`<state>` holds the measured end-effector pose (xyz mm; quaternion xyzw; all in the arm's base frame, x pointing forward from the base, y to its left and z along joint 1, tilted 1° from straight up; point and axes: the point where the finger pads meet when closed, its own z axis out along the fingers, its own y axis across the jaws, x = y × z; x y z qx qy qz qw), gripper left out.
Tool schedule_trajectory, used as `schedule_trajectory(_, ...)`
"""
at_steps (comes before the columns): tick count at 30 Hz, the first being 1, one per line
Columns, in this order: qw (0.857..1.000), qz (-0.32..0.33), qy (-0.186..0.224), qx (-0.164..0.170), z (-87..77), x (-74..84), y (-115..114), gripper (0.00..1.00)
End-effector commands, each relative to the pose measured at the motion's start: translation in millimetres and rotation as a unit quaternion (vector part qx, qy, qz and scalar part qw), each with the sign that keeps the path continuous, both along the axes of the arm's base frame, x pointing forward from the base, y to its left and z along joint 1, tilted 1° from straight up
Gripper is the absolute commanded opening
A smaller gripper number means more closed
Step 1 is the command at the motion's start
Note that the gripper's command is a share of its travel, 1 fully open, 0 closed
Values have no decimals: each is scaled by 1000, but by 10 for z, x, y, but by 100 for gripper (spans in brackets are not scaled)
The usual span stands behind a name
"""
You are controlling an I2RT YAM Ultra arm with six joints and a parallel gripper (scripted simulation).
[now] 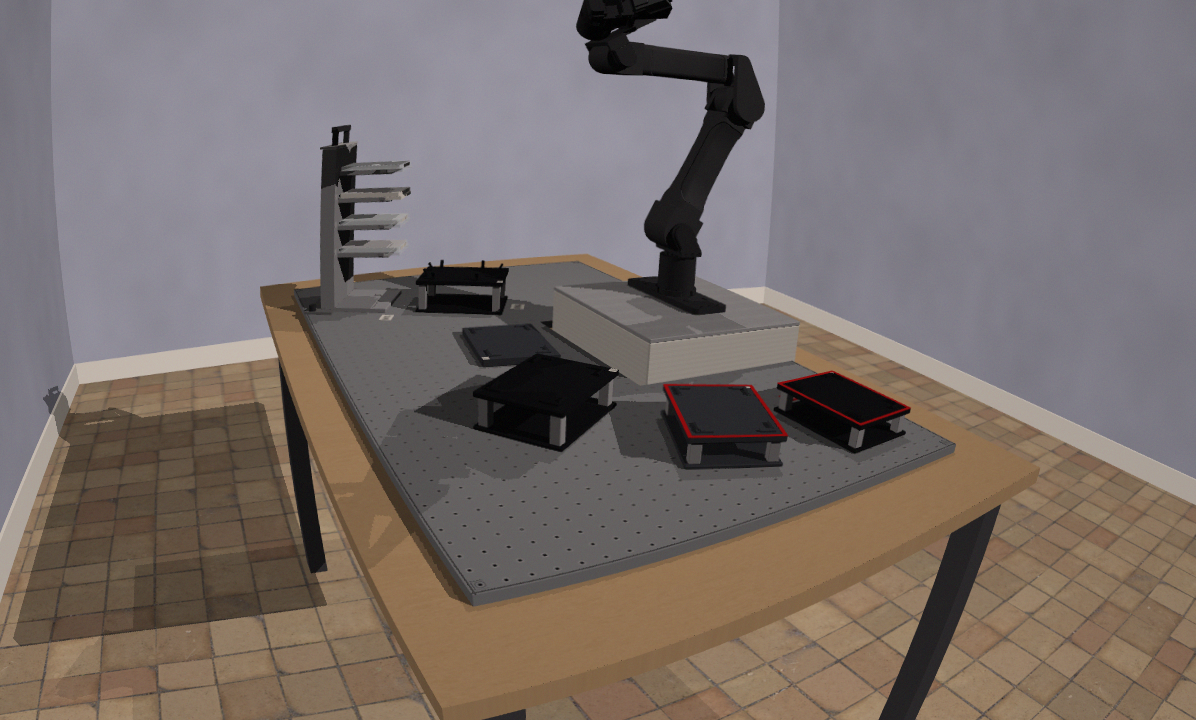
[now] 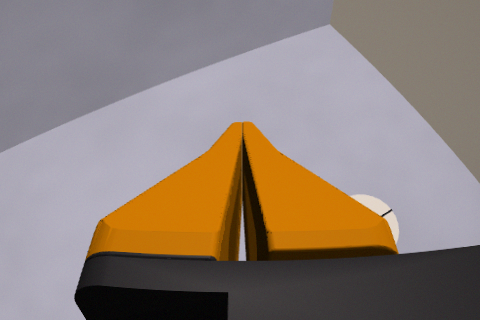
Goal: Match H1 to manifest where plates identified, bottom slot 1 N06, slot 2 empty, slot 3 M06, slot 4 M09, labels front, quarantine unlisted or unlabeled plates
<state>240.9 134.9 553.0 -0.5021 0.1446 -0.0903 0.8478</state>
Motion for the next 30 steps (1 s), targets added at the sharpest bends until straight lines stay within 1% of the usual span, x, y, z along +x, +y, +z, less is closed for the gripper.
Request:
schedule_trajectory(1,999,-7,38,32,166,20,-27,0)
schedule_trajectory(2,998,-8,56,33,81,212,-42,0)
schedule_trajectory(4,998,-17,55,33,71,299,-106,0)
schedule_trajectory(5,998,-16,55,33,69,308,-106,0)
schedule_trajectory(7,996,-11,79,42,58,341,-73,0)
schedule_trajectory(8,996,-12,74,46,132,221,-71,0)
schedule_trajectory(9,995,-14,87,51,125,253,-79,0)
schedule_trajectory(10,993,-15,104,52,29,444,-97,0)
schedule_trajectory(12,993,-15,104,52,29,444,-97,0)
schedule_trajectory(13,993,-16,99,55,109,316,-94,0)
schedule_trajectory(16,988,-22,135,69,82,408,-116,0)
schedule_trajectory(17,985,-23,153,70,-23,596,-132,0)
schedule_trajectory(19,985,-33,152,71,-44,681,-208,0)
schedule_trajectory(21,981,-30,177,79,-71,720,-170,0)
schedule_trajectory(23,979,-32,183,87,5,622,-168,0)
schedule_trajectory(24,975,-33,201,87,-110,806,-185,0)
schedule_trajectory(25,975,-38,200,88,-124,847,-225,0)
schedule_trajectory(27,969,-39,224,96,-155,891,-205,0)
schedule_trajectory(29,969,-39,224,96,-155,891,-205,0)
schedule_trajectory(30,970,-40,219,100,-64,768,-205,0)
